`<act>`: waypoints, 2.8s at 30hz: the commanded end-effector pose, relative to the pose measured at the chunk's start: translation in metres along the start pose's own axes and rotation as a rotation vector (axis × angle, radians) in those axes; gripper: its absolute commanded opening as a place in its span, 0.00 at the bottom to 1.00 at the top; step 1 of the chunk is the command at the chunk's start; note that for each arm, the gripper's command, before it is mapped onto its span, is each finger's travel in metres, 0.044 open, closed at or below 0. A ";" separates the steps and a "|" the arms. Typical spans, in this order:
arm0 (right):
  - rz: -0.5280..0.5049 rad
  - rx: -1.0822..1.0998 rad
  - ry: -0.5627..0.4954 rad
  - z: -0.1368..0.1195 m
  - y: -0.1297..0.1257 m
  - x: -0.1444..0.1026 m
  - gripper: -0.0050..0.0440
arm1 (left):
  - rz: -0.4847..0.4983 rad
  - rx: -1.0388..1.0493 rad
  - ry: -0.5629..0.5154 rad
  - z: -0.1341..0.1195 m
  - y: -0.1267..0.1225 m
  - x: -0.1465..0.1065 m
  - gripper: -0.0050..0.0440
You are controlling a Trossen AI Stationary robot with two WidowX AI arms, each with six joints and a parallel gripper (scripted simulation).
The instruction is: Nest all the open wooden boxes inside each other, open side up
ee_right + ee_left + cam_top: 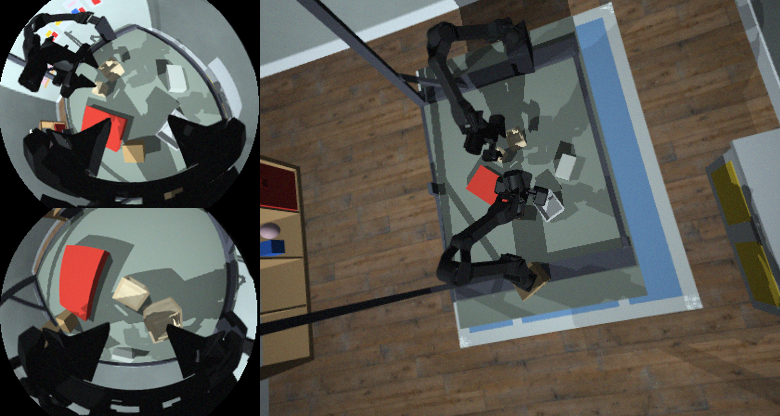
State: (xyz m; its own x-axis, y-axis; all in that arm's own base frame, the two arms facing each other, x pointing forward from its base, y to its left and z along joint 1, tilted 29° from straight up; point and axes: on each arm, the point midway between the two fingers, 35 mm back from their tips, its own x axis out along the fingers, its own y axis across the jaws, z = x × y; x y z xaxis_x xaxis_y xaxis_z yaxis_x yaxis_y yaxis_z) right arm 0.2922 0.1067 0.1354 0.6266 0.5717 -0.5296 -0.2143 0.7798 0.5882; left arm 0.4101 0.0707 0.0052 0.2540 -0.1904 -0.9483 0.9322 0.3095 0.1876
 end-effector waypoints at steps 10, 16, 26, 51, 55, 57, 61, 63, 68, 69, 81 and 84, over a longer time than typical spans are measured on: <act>-0.125 0.020 0.191 -0.026 0.023 -0.018 0.92 | 0.064 0.300 0.050 0.016 0.020 -0.004 0.92; -0.191 0.022 0.292 -0.045 0.028 -0.032 0.92 | 0.074 0.421 0.073 0.022 0.025 -0.002 0.92; -0.236 0.015 0.355 -0.056 0.031 -0.044 0.92 | 0.084 0.506 0.090 0.026 0.028 -0.002 0.92; -0.241 0.019 0.371 -0.060 0.028 -0.042 0.92 | 0.081 0.496 0.085 0.044 0.021 0.069 0.92; -0.241 0.019 0.371 -0.060 0.028 -0.042 0.92 | 0.081 0.496 0.085 0.044 0.021 0.069 0.90; -0.241 0.019 0.371 -0.060 0.028 -0.042 0.92 | 0.081 0.495 0.085 0.043 0.021 0.069 0.88; -0.241 0.019 0.371 -0.060 0.028 -0.042 0.92 | 0.083 0.497 0.083 0.044 0.021 0.067 0.82; -0.241 0.019 0.371 -0.060 0.028 -0.042 0.92 | 0.083 0.497 0.083 0.044 0.021 0.067 0.79; -0.241 0.019 0.371 -0.060 0.028 -0.042 0.92 | 0.083 0.497 0.083 0.044 0.021 0.067 0.73; -0.241 0.019 0.371 -0.060 0.028 -0.042 0.92 | 0.083 0.497 0.083 0.044 0.021 0.067 0.71; -0.241 0.019 0.371 -0.060 0.028 -0.042 0.92 | 0.083 0.497 0.083 0.044 0.021 0.067 0.58; -0.241 0.019 0.371 -0.060 0.028 -0.042 0.92 | 0.083 0.497 0.083 0.044 0.021 0.067 0.54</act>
State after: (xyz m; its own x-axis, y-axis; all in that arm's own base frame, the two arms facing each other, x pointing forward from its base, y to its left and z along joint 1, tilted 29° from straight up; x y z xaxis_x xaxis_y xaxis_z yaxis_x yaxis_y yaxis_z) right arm 0.2133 0.1185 0.1304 0.3272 0.4253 -0.8438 -0.0699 0.9014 0.4273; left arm 0.4514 0.0222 -0.0524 0.3045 -0.1078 -0.9464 0.9330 -0.1661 0.3192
